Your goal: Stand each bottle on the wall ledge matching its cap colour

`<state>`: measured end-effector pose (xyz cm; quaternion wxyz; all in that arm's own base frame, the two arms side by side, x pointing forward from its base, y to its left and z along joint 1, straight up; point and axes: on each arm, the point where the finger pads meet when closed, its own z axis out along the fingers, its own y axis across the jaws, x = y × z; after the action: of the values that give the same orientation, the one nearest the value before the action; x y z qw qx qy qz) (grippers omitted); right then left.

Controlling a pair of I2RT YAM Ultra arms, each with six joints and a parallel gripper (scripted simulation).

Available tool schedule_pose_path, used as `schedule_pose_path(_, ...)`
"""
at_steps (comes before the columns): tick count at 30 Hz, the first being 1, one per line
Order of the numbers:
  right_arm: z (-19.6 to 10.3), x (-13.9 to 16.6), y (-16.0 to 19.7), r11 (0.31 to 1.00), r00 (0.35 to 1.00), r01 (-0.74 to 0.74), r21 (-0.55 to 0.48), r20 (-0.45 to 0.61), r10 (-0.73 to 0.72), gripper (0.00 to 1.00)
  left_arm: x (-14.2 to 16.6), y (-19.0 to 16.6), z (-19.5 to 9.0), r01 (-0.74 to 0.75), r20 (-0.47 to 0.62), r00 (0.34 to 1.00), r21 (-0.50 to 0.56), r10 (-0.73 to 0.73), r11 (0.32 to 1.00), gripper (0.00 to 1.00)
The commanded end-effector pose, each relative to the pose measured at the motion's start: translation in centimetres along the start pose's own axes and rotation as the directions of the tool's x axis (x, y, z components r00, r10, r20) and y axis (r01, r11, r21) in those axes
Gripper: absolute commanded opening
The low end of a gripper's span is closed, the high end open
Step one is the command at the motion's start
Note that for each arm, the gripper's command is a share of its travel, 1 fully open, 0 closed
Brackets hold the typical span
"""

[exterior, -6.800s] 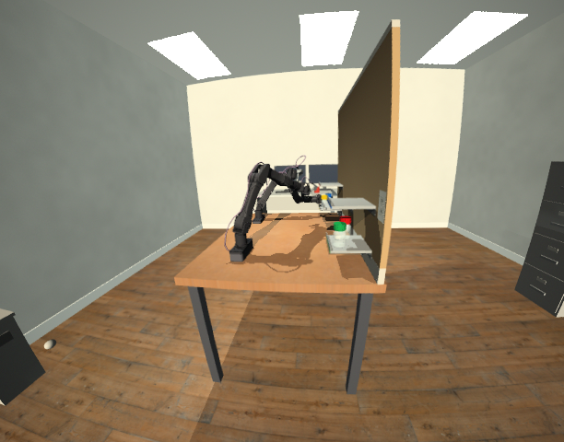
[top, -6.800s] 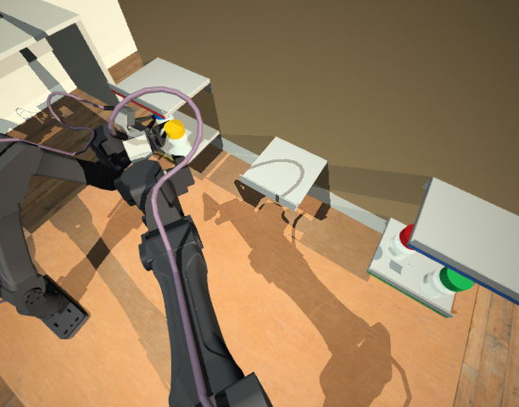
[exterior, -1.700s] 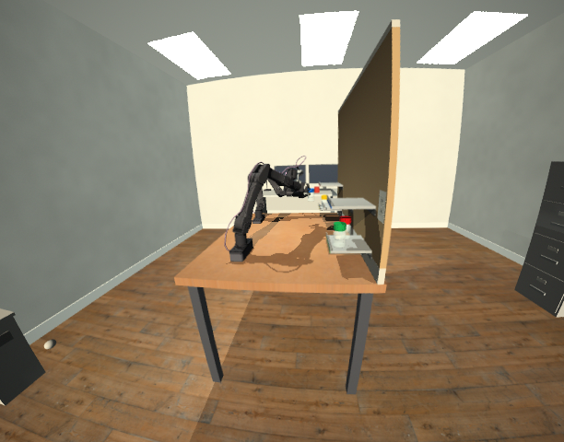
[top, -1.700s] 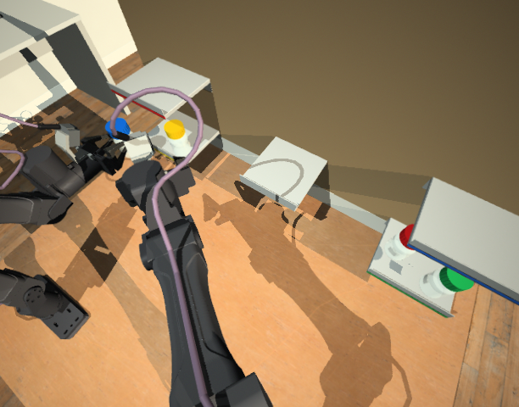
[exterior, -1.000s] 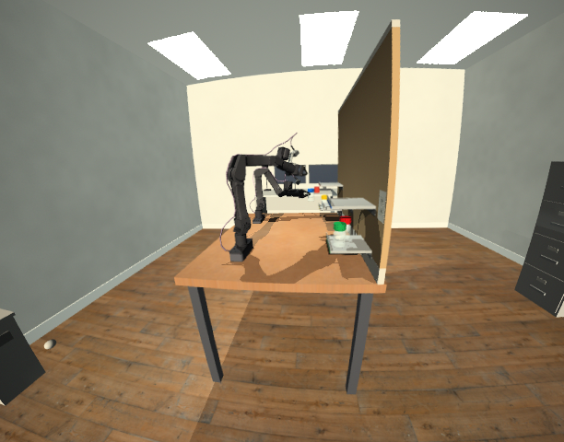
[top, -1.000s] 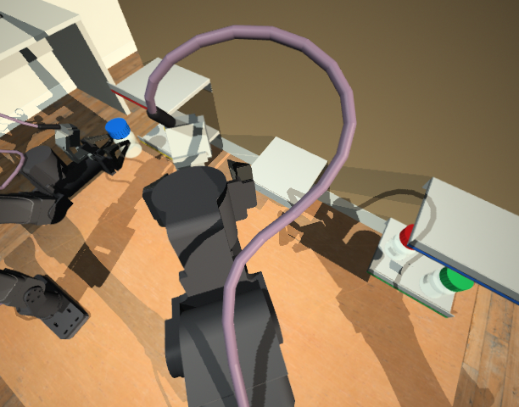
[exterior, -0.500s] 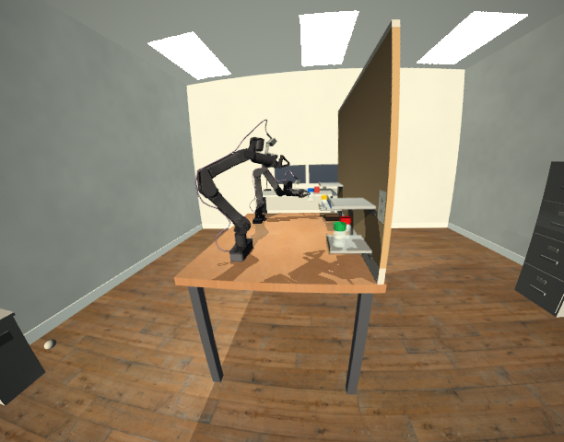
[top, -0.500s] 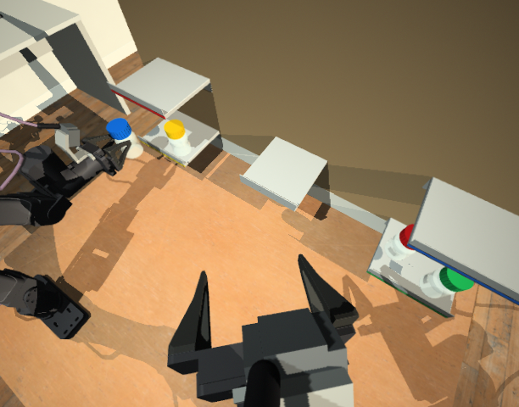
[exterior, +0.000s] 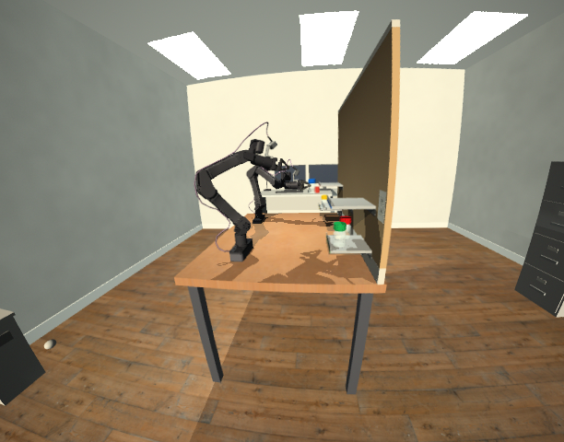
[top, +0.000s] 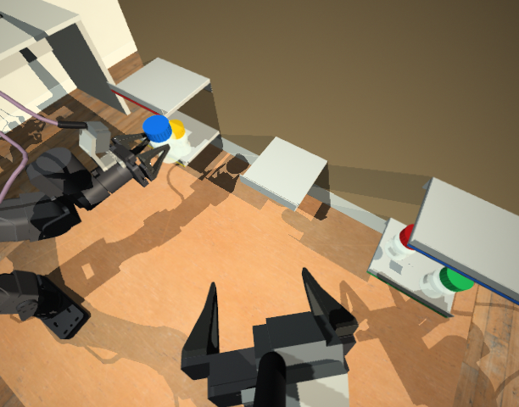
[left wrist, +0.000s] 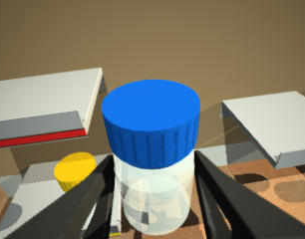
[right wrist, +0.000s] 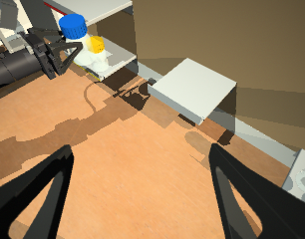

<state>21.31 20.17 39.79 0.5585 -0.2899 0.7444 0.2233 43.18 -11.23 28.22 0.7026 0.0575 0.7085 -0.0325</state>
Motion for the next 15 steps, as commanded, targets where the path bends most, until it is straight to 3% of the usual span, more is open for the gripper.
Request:
schedule_pose_path(1, -1.1, -0.7, -0.2, 1.000, 0.999, -0.005, 0.004, 0.039, 0.004, 1.00, -1.7, -0.4, 2.0, 0.008, -0.028, 1.000, -0.153, -0.012, 0.988, 0.49)
schedule_pose_path(8, -1.1, -0.7, -0.2, 1.000, 0.999, -0.005, 0.004, 0.039, 0.004, 1.00, -2.8, -7.5, 4.7, 0.033, -0.033, 0.999, -0.180, -0.040, 0.983, 0.49)
schedule_pose_path(15, -1.1, -0.7, -0.2, 1.000, 0.999, -0.005, 0.004, 0.039, 0.004, 1.00, -2.8, -15.3, 5.5, 0.050, -0.034, 0.998, -0.198, -0.058, 0.979, 0.49)
